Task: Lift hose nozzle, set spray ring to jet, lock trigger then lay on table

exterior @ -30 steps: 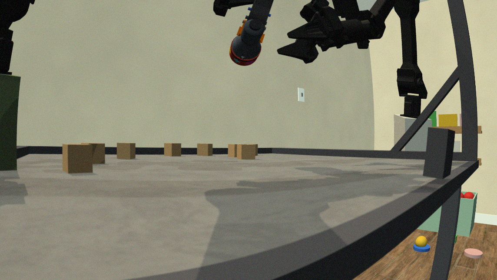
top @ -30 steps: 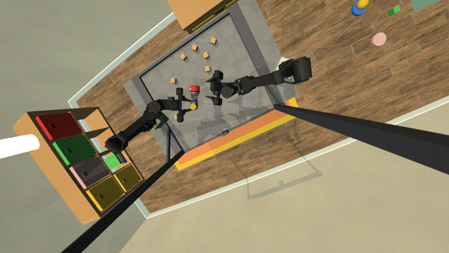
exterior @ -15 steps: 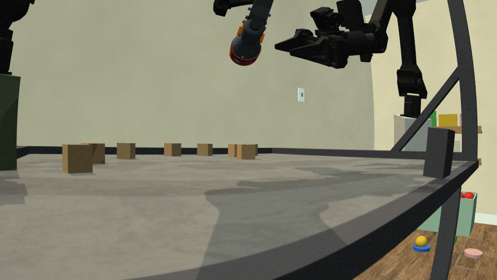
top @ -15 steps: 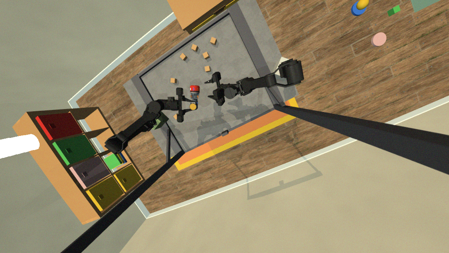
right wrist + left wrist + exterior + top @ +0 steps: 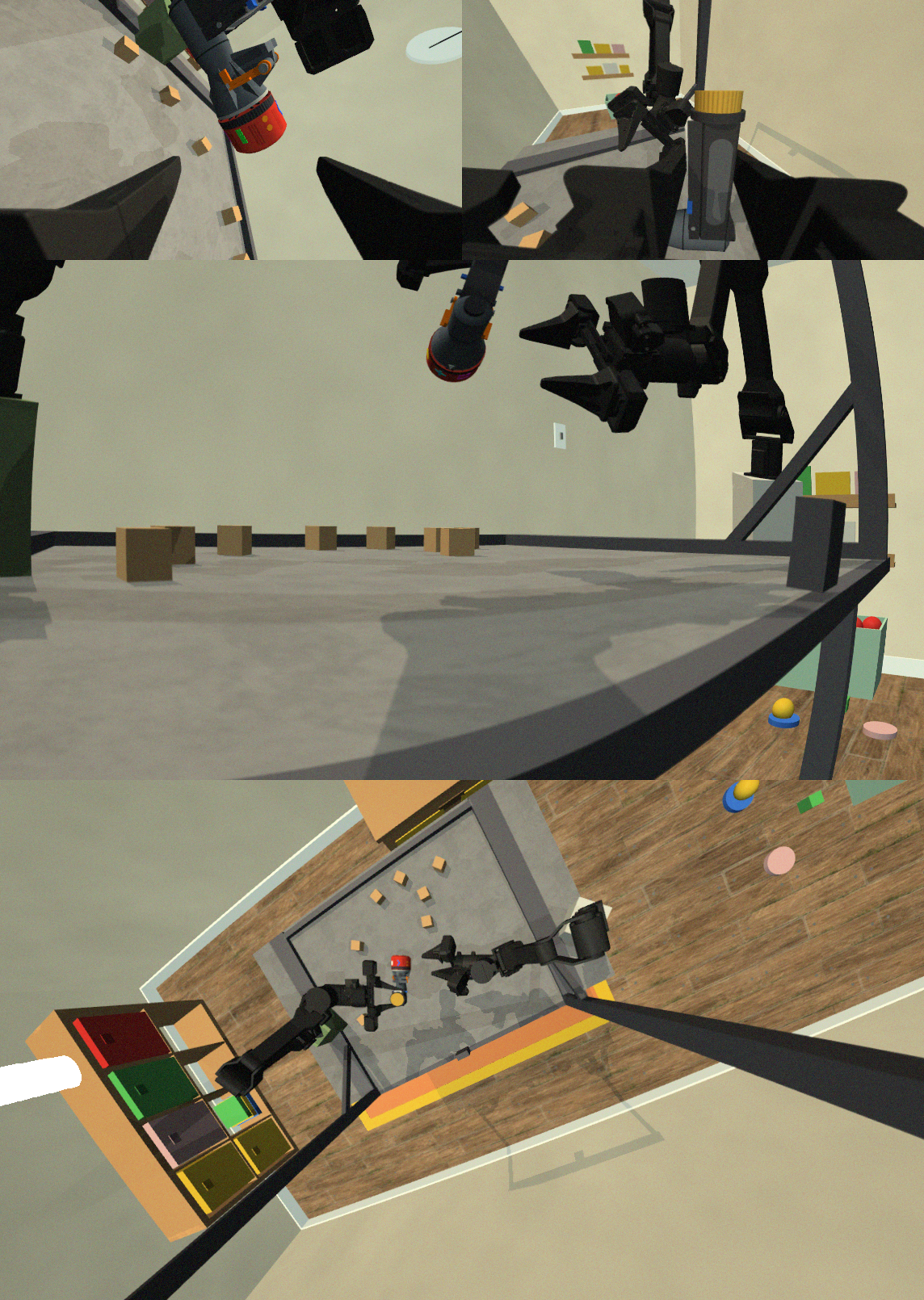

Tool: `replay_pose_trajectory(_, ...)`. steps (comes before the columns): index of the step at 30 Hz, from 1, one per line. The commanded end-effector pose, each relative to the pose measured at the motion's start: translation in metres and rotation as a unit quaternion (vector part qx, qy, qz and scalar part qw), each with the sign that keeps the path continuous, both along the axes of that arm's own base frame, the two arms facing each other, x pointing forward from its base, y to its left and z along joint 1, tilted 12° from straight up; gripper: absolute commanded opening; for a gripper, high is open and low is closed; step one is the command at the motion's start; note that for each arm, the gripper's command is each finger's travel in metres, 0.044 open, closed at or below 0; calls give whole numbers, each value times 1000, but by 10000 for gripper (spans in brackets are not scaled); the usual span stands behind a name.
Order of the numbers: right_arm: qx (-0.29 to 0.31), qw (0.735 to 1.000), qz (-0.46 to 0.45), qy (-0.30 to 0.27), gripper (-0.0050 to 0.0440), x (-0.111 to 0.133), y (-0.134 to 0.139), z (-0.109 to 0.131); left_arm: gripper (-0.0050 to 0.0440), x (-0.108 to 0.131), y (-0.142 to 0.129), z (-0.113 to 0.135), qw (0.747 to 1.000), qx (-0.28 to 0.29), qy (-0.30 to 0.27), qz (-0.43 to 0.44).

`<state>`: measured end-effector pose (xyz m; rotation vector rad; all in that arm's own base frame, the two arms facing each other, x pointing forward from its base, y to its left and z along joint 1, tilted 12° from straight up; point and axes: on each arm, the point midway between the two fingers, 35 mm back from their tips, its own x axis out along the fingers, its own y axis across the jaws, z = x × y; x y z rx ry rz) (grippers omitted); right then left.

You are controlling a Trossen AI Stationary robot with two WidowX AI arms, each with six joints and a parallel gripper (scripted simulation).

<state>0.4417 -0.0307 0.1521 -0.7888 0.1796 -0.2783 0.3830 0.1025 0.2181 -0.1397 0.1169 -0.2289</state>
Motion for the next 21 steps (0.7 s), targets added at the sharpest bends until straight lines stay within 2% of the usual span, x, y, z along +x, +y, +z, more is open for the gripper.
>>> replay_pose_trajectory(1,-46,999,-1,-3,407,-1,1,0,167,0,2,18,1000,16,-23,3)
replay_pose_trajectory(6,-145,989,-6,11,407,-6,3,-4,167,0,2,18,1000,16,-23,3)
replay_pose_trajectory(13,-268,963,-20,28,407,-12,5,-4,167,0,2,18,1000,16,-23,3)
replay_pose_trajectory(18,-278,960,-22,28,407,-13,5,-3,167,0,2,18,1000,16,-23,3)
replay_pose_trajectory(21,-261,965,-18,28,407,-11,5,-4,167,0,2,18,1000,16,-23,3)
